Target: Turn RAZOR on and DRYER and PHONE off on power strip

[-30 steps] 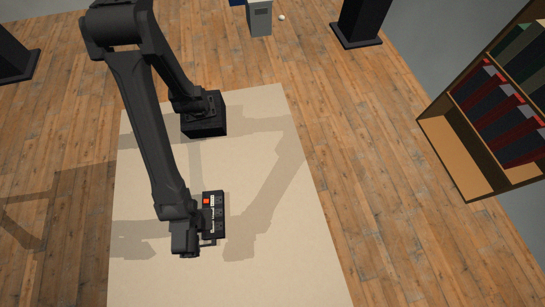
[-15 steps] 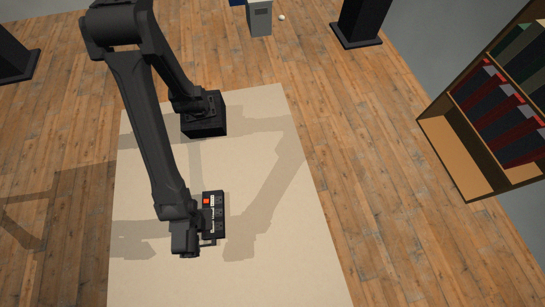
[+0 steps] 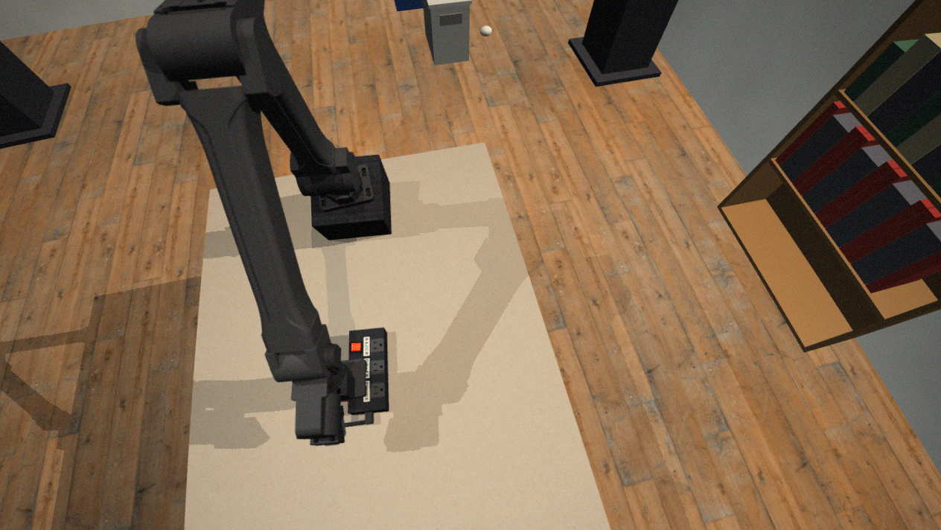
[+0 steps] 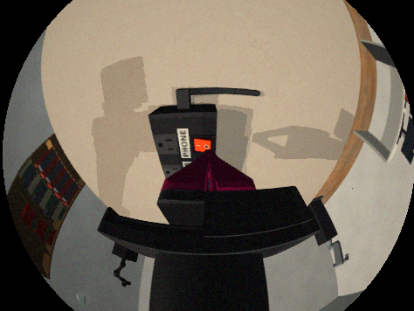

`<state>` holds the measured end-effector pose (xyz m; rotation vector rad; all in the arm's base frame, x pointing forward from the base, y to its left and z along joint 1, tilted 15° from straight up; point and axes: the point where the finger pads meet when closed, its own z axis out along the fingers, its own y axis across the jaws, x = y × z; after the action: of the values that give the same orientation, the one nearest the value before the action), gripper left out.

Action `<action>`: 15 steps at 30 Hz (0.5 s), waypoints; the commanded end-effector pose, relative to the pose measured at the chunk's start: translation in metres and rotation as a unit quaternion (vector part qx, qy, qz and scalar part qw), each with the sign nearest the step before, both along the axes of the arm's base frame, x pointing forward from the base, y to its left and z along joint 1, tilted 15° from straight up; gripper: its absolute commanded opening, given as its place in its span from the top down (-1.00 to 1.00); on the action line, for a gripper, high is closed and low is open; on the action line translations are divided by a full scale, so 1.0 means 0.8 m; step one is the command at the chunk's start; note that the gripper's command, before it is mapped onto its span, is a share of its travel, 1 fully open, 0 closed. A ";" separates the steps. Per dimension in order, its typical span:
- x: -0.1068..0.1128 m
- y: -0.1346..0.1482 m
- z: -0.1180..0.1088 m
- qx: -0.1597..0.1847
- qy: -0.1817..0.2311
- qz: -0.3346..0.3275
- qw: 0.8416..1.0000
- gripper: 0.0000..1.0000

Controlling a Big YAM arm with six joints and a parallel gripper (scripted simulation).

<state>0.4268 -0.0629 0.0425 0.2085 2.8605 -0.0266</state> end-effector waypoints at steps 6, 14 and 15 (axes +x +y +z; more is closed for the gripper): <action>0.002 0.006 0.002 0.001 -0.005 0.001 1.000 1.00; 0.002 0.006 0.002 0.001 -0.004 0.001 1.000 1.00; 0.002 0.006 0.002 0.001 -0.004 0.001 1.000 1.00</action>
<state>0.4269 -0.0625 0.0425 0.2084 2.8604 -0.0261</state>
